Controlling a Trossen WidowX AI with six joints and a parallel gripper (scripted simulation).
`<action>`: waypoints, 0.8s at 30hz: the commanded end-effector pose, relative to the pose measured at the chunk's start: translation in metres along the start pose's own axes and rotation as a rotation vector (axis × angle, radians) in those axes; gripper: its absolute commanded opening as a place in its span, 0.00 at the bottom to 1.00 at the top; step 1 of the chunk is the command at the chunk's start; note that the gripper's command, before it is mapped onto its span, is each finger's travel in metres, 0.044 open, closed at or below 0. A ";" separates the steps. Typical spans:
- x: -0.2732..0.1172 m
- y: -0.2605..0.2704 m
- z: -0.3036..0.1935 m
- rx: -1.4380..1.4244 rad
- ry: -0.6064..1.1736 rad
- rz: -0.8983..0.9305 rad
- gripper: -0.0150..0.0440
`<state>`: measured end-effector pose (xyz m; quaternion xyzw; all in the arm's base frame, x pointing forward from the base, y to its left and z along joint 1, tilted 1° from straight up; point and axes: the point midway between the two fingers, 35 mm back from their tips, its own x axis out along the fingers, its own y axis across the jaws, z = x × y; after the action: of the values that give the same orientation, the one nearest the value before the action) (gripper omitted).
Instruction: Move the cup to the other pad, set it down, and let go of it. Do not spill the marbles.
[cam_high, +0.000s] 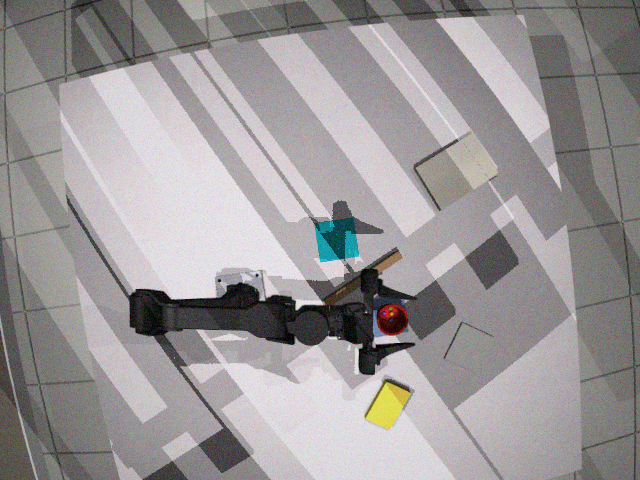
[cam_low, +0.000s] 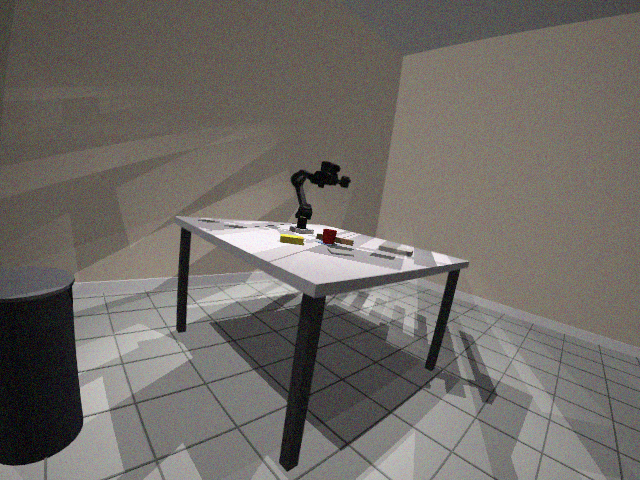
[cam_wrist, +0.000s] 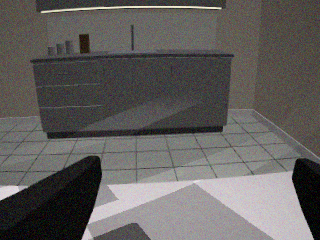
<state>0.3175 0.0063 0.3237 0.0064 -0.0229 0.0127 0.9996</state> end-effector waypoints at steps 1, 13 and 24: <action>0.002 0.000 -0.002 -0.011 0.013 -0.001 0.89; 0.036 -0.020 -0.148 -0.702 0.927 0.332 0.50; -0.004 -0.027 -0.209 -0.931 1.368 0.957 0.50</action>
<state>0.3514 -0.0125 0.1542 -0.3617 0.4655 0.2100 0.7800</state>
